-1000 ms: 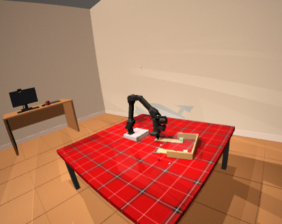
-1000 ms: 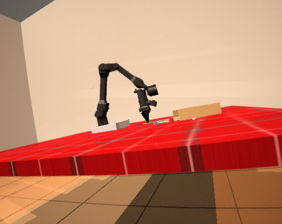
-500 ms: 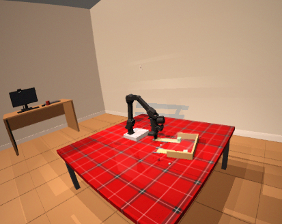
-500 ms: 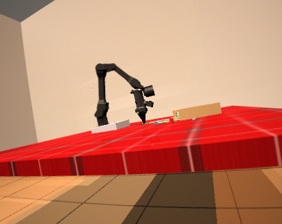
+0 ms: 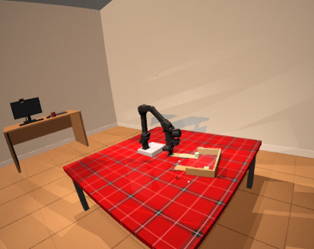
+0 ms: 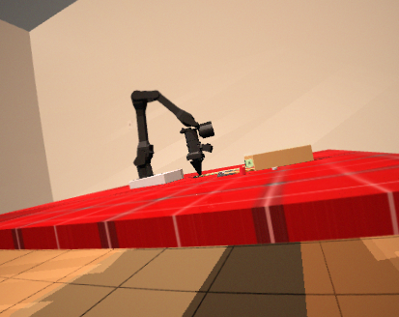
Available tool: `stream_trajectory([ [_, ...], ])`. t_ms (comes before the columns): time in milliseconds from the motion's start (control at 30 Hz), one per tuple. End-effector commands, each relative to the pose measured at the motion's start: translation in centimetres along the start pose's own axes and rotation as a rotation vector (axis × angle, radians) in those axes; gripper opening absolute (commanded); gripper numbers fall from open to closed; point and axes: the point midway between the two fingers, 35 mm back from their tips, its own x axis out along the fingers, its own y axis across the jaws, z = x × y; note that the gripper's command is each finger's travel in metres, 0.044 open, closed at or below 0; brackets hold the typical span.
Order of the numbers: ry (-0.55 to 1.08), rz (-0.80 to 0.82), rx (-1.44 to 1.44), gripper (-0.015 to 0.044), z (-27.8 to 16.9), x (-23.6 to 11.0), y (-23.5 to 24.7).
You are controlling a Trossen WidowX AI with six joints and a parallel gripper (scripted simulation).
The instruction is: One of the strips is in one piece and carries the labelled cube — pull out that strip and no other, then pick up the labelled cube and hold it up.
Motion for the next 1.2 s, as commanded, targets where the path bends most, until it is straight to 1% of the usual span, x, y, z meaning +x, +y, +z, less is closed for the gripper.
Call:
stream_trajectory([
  [0,0.037,0.003,-0.006,0.0000,-1.6,0.6,0.1],
  [1167,0.040,0.003,-0.006,0.0000,-6.0,0.5,0.0],
])
